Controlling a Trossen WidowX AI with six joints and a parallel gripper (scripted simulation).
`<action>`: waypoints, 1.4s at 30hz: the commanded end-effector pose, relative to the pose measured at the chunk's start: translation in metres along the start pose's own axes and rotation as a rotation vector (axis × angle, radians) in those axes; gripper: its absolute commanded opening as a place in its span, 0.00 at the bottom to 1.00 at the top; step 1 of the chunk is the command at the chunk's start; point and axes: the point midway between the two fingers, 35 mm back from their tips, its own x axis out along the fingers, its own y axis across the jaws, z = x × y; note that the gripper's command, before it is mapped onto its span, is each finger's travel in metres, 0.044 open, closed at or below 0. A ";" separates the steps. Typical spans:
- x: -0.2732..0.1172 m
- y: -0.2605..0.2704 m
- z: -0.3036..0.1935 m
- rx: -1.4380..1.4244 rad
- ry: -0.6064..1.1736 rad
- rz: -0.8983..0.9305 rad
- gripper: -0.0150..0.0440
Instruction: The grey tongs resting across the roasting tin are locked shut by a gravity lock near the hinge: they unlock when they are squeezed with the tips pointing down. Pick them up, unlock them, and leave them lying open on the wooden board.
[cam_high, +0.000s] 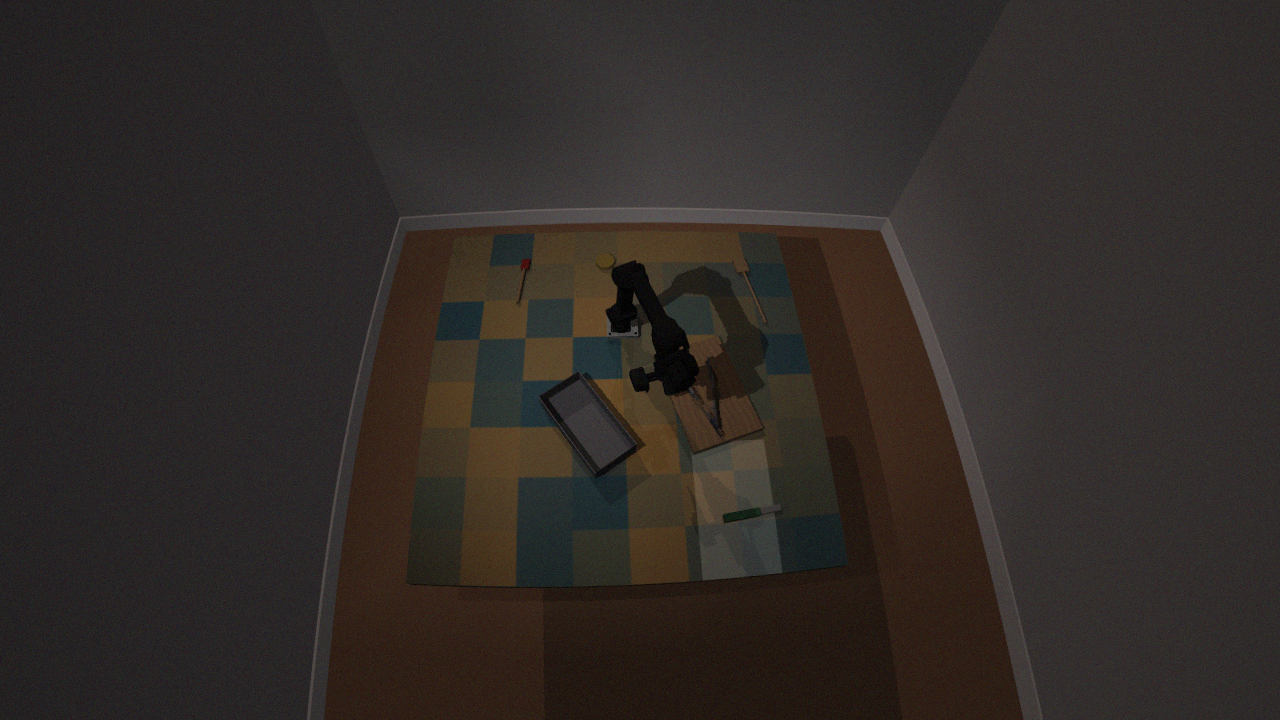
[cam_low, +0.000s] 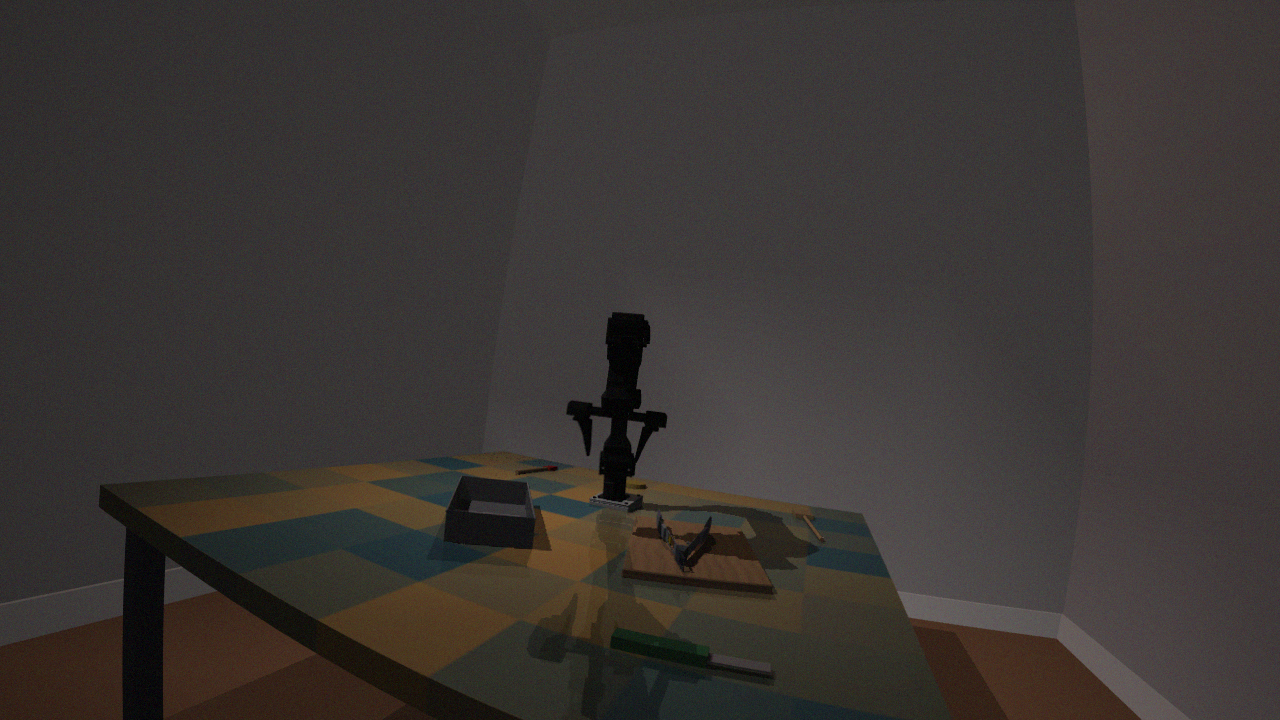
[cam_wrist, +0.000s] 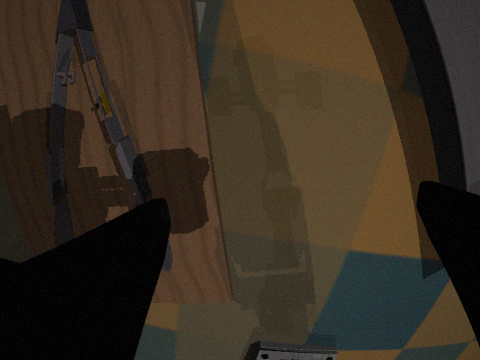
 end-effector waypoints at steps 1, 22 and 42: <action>0.001 0.001 -0.003 -0.023 0.022 0.006 1.00; -0.041 0.000 -0.004 -0.029 -0.022 0.010 1.00; -0.041 0.000 -0.004 -0.029 -0.022 0.010 1.00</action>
